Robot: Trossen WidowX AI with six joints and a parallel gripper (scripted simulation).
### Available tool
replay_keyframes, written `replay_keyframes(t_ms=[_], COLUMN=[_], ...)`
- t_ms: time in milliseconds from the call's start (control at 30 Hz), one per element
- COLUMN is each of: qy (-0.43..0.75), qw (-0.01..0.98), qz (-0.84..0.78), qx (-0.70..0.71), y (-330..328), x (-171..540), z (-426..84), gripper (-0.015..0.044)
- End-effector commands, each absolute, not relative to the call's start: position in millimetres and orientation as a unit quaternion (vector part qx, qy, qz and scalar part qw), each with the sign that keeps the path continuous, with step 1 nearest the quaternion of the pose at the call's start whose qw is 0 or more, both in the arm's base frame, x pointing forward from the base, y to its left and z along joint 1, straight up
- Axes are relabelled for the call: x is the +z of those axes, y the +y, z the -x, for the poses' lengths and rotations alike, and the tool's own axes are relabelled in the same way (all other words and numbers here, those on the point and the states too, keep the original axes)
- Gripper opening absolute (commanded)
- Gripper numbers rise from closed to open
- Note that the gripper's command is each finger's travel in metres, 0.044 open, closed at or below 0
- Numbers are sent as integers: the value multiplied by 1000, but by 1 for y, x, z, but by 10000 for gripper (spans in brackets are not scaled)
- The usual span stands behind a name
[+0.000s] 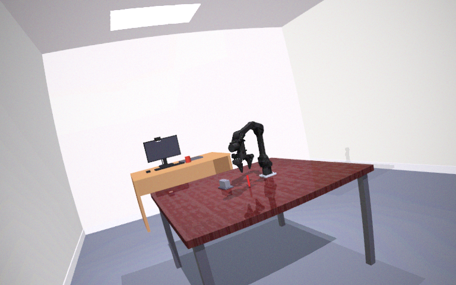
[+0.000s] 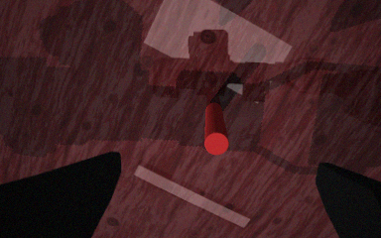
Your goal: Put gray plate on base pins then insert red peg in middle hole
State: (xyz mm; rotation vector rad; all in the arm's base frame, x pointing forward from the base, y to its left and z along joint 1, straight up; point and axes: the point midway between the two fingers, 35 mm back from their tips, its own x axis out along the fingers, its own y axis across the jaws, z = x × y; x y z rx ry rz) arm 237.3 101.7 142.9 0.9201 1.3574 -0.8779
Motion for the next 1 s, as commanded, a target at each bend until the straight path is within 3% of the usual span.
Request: replay_keyframes(t_ms=[0, 967], qy=[586, 586], qw=[596, 596], qz=[-397, -397], qx=[-380, -380], y=[102, 104], x=[131, 87], z=[-236, -238], gripper=[440, 440])
